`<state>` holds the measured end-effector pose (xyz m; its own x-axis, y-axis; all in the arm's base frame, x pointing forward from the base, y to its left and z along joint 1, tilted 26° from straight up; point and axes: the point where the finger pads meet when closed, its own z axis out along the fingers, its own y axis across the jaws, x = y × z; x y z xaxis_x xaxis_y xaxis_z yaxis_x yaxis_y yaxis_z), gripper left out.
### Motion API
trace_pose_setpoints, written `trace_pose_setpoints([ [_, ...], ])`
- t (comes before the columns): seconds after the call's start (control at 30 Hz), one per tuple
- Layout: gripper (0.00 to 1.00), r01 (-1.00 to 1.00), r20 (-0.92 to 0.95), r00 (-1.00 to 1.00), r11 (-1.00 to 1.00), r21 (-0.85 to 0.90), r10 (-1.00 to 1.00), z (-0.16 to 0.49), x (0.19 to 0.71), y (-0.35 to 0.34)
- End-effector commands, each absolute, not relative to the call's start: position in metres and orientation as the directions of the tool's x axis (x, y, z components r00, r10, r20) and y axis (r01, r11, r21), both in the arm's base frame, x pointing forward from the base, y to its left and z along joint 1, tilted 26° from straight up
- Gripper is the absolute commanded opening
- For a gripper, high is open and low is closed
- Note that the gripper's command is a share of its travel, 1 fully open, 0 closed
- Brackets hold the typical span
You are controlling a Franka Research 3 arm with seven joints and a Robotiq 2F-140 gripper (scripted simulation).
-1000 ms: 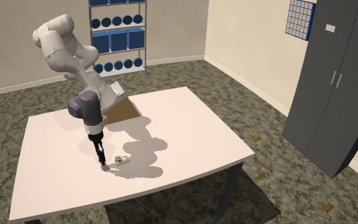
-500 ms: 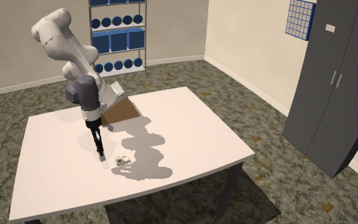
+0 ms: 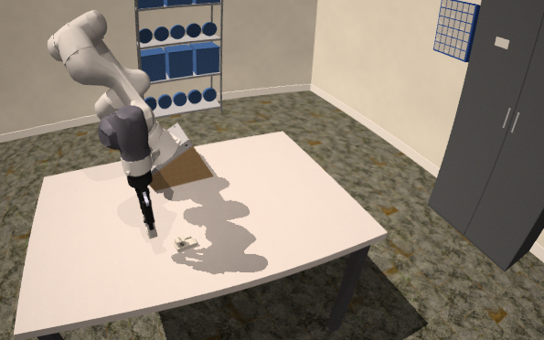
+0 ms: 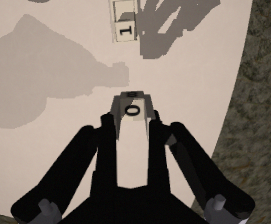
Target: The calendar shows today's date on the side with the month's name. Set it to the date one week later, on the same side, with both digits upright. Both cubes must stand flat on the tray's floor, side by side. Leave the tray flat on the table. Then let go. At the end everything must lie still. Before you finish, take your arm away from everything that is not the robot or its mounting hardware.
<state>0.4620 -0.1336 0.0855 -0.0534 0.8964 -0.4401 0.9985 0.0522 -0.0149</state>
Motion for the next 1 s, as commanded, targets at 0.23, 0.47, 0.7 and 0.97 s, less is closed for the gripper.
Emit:
trace_pose_setpoints([
  [0.23, 0.16, 0.996, -0.439, -0.088, 0.08, -0.038, 0.894, 0.044, 0.449, -0.026],
  [0.47, 0.16, 0.996, -0.44, -0.09, 0.081, -0.039, 0.894, 0.041, 0.447, -0.017],
  [0.7, 0.16, 0.996, -0.44, -0.09, 0.081, -0.039, 0.894, 0.041, 0.447, -0.017],
  [0.97, 0.16, 0.996, -0.44, -0.089, 0.081, -0.038, 0.893, 0.034, 0.447, -0.021],
])
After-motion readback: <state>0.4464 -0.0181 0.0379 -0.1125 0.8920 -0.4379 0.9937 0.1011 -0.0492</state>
